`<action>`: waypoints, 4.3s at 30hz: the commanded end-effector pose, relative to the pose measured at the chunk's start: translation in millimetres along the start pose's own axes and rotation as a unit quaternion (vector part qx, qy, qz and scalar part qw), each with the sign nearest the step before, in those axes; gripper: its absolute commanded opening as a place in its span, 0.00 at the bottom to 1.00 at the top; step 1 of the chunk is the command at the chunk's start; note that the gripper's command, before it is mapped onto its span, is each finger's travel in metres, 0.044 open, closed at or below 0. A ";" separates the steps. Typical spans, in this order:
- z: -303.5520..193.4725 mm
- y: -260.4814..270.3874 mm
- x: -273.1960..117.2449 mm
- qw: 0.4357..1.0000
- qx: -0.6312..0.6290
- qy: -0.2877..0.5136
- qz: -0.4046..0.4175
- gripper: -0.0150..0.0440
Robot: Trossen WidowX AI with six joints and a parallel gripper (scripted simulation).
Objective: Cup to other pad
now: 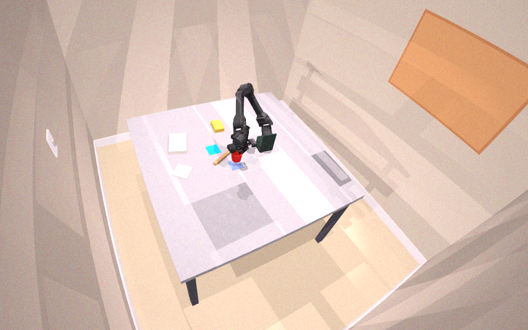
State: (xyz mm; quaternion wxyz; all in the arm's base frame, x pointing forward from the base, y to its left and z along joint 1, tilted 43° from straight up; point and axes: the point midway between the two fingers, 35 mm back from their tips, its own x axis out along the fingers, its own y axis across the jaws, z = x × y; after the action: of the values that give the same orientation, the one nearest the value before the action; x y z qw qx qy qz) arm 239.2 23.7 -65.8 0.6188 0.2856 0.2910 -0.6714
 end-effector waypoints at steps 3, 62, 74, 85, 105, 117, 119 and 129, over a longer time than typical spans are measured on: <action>10.1 5.3 -0.2 1.000 0.000 -0.001 -0.001 0.25; 158.7 75.9 -5.6 1.000 0.002 -0.004 -0.002 0.25; 178.7 83.3 -2.1 1.000 0.003 -0.005 -0.002 0.25; 179.0 83.8 15.3 1.000 0.003 -0.005 -0.001 0.25; 179.4 83.7 37.4 1.000 0.005 -0.004 -0.001 0.25; 179.4 83.7 37.4 1.000 0.005 -0.004 -0.001 0.34; 179.4 83.7 37.4 1.000 0.005 -0.004 -0.001 0.43; 179.2 84.1 33.6 1.000 0.005 -0.004 -0.001 0.47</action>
State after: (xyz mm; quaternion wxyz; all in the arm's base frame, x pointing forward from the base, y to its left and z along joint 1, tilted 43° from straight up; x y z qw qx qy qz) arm 316.0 -139.2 23.9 0.6188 0.2843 0.2871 -0.6737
